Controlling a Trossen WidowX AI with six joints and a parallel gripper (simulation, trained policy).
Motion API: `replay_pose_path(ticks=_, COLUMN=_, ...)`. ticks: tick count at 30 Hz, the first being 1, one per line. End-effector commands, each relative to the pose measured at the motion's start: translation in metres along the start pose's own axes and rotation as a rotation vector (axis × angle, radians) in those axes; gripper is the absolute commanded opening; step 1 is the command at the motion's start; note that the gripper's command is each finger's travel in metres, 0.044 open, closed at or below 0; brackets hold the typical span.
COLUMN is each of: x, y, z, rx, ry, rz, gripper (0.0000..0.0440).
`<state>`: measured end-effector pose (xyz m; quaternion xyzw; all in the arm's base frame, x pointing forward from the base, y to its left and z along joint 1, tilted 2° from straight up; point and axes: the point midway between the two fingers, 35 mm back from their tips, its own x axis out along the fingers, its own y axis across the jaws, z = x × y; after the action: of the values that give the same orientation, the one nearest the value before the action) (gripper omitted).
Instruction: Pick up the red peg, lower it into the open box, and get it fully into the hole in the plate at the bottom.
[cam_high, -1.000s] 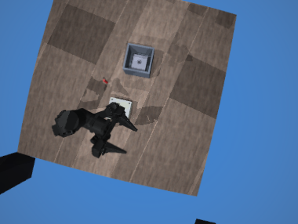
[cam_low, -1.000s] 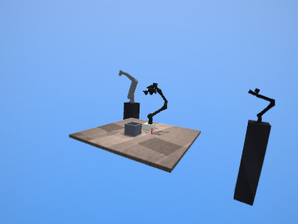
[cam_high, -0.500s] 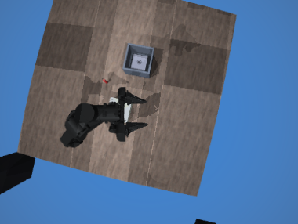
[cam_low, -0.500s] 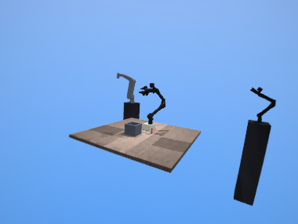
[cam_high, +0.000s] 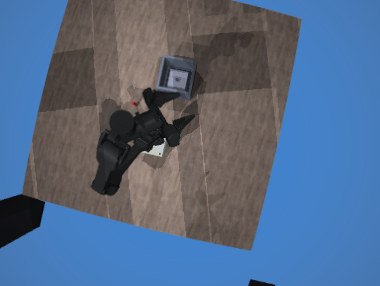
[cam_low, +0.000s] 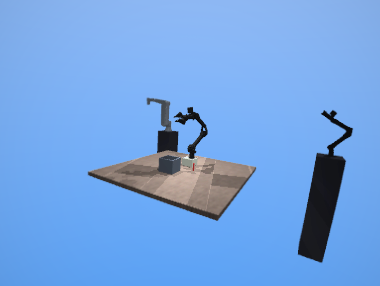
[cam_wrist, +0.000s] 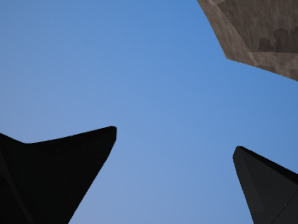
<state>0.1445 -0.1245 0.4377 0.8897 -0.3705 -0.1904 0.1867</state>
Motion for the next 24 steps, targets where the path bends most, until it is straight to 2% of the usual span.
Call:
replay_pose_path(ticks=1, x=0.007, y=-0.026, z=-0.003, rx=-0.007, ry=0.013, rz=-0.109, gripper=0.0426)
replay_pose_path(ticks=12, x=0.01, y=-0.103, z=-0.007, rx=-0.076, ry=0.038, rz=-0.412, gripper=0.0423)
replay_pose_path(ticks=24, x=-0.01, y=-0.186, z=0.002, rx=-0.255, ry=0.058, rz=-0.727, gripper=0.0419)
